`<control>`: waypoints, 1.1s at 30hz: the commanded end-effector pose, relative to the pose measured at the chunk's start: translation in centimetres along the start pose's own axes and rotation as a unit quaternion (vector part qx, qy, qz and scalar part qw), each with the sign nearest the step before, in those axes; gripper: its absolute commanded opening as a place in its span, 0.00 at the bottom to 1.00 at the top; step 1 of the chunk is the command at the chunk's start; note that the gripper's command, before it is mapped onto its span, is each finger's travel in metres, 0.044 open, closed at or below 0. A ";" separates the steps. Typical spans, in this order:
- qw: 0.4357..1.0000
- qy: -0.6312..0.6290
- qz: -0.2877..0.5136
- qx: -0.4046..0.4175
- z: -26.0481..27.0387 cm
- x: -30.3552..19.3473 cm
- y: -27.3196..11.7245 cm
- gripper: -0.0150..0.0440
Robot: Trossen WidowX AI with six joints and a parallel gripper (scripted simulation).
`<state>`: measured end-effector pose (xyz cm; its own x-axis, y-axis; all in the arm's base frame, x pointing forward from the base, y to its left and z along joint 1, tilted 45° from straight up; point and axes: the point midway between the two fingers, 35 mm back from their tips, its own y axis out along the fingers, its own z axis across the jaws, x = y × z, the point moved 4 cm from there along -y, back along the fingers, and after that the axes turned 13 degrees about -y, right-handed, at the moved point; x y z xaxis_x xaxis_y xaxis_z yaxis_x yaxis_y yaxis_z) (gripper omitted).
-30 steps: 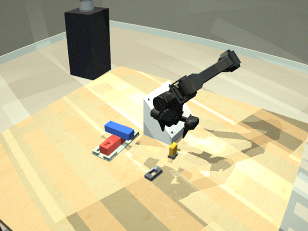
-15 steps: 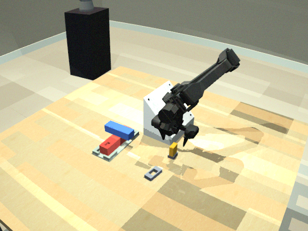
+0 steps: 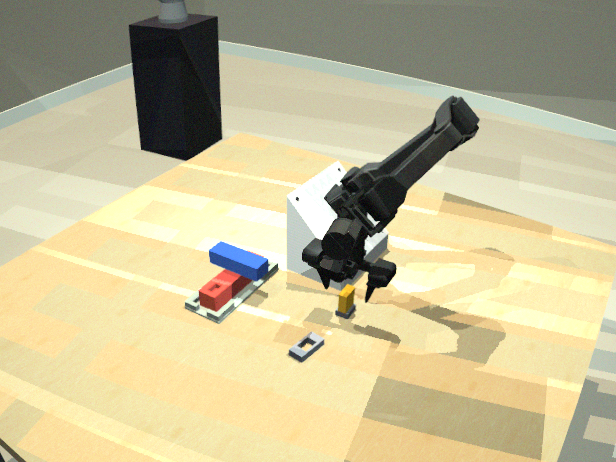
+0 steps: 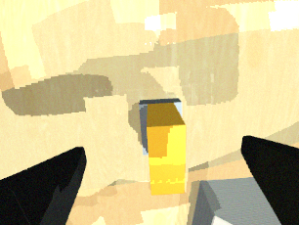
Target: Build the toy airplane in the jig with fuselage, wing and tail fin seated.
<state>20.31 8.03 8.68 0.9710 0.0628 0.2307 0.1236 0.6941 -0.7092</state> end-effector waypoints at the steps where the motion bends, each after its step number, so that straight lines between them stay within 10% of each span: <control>1: 1.000 0.004 0.002 -0.001 -0.1 -0.1 0.7 1.00; 14: 1.000 0.005 0.001 0.001 0.0 -0.2 2.6 1.00; 28: 1.000 0.005 0.001 0.001 0.0 -0.2 2.6 0.38; 33: 1.000 0.005 0.001 0.001 0.0 -0.2 2.6 0.32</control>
<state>20.36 9.82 6.87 0.9728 0.0609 0.2237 0.1188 0.6977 -0.7065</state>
